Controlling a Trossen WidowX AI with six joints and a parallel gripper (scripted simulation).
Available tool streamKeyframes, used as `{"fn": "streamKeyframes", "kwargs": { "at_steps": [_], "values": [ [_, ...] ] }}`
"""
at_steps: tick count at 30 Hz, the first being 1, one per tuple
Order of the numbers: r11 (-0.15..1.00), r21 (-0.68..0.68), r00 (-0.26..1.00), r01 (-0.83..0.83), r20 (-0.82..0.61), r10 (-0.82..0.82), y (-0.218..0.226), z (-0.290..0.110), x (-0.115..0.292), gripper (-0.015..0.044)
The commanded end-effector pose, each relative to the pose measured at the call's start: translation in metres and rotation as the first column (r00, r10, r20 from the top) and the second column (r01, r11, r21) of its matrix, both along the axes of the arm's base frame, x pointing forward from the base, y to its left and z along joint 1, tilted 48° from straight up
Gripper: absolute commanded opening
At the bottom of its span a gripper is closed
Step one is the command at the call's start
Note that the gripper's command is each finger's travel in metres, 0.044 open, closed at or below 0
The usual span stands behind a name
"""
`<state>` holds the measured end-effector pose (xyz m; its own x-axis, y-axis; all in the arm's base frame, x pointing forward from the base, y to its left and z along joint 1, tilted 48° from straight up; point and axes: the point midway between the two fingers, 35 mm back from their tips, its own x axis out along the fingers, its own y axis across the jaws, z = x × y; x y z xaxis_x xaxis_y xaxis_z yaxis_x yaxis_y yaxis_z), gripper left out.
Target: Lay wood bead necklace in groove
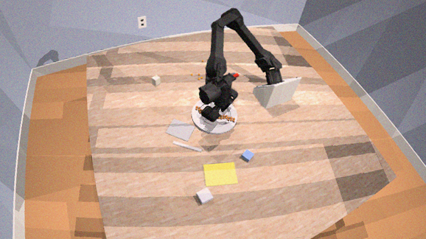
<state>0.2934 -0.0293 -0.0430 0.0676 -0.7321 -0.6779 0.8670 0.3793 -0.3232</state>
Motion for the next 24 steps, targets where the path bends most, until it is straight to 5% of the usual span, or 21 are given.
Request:
{"fn": "streamKeyframes", "kwargs": {
  "at_steps": [1,10,24],
  "values": [
    [1.0,0.0,1.0,0.0,0.001,0.0,0.0002,0.0003,0.0002,0.0231],
    [1.0,0.0,1.0,0.0,0.001,0.0,0.0002,0.0003,0.0002,0.0],
    [1.0,0.0,1.0,0.0,0.001,0.0,0.0002,0.0003,0.0002,0.0]
  ]
}}
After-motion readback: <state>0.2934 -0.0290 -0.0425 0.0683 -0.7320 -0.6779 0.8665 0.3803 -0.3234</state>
